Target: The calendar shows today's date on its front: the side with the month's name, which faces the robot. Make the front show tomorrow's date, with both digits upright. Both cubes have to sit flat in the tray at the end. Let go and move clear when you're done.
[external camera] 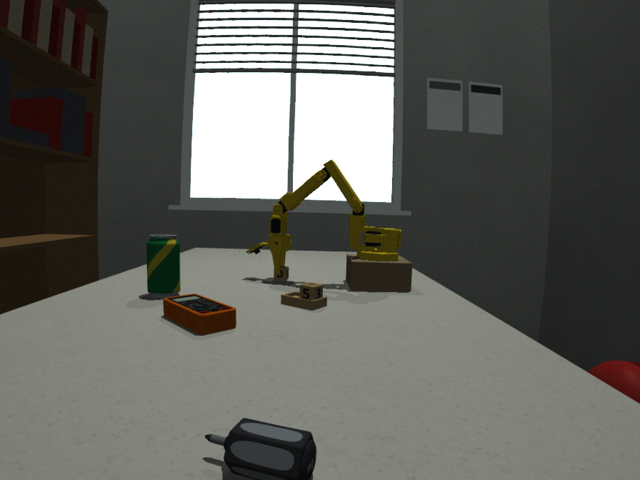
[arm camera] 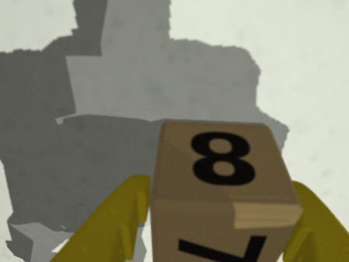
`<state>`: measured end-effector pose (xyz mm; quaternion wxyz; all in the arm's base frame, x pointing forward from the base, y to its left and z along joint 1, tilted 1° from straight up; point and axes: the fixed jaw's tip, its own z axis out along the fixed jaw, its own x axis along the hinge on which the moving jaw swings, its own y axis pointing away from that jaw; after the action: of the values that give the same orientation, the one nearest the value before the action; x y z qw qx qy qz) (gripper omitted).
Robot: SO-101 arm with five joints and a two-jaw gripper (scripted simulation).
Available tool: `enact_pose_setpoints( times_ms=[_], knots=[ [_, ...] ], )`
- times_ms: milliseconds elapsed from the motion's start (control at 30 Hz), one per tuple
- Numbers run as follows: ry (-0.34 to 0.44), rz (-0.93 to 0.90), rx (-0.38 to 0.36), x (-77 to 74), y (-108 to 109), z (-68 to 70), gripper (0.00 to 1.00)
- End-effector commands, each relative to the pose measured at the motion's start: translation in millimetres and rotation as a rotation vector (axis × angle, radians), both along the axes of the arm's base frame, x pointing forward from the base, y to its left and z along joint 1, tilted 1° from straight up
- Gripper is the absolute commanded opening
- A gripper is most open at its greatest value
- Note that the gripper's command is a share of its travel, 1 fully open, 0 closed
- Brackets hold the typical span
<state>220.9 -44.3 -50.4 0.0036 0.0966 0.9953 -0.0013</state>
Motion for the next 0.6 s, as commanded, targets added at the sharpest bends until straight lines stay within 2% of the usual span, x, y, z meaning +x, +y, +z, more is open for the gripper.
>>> enact_pose_setpoints(
  times_ms=[0,300,567],
  knots=[
    [0.014,-0.001,0.005,-3.8,-1.2,-3.7,0.21],
    [0.014,-0.001,0.005,-3.8,-1.2,-3.7,0.2],
    [0.014,-0.001,0.005,-3.8,-1.2,-3.7,0.13]
  ],
)
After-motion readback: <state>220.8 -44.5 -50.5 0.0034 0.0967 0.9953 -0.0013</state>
